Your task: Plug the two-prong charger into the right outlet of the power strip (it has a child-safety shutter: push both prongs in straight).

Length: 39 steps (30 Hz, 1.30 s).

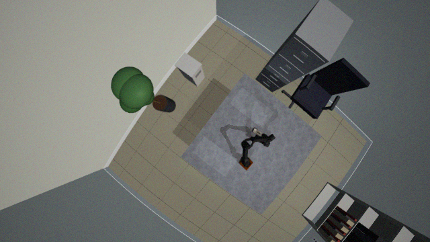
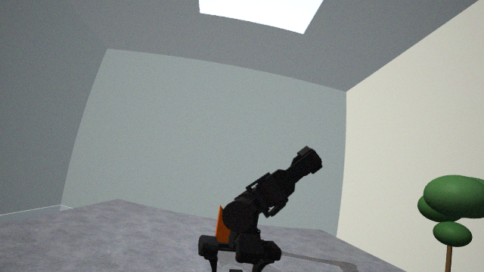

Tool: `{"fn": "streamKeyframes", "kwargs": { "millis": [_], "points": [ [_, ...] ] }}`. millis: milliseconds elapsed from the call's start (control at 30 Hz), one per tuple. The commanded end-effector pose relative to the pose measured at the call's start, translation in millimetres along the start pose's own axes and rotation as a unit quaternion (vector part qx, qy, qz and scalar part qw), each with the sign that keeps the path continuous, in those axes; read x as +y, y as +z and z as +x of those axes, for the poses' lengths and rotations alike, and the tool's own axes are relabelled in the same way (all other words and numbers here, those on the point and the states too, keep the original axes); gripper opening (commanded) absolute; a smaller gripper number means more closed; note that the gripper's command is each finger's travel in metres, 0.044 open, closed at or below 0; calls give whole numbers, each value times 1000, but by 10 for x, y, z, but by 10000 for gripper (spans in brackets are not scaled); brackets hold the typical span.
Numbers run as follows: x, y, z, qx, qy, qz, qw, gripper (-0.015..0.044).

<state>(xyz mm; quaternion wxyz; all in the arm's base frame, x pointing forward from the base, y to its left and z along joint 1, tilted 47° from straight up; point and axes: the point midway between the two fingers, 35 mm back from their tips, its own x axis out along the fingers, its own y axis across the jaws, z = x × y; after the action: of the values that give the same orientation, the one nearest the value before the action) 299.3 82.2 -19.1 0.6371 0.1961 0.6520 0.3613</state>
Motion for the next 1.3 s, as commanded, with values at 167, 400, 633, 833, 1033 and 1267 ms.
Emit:
{"fn": "streamKeyframes", "kwargs": {
  "millis": [167, 400, 633, 833, 1033, 1267],
  "points": [
    [4, -101, 1, -1, 0, -4, 1000, 440],
    [1, -182, 6, -1, 0, -4, 1000, 440],
    [0, -264, 13, -1, 0, -4, 1000, 440],
    [-1, -334, 19, -1, 0, -4, 1000, 440],
    [0, -405, 26, -1, 0, -4, 1000, 440],
    [-9, -399, -24, -27, 2, 3, 1000, 440]
  ]
}}
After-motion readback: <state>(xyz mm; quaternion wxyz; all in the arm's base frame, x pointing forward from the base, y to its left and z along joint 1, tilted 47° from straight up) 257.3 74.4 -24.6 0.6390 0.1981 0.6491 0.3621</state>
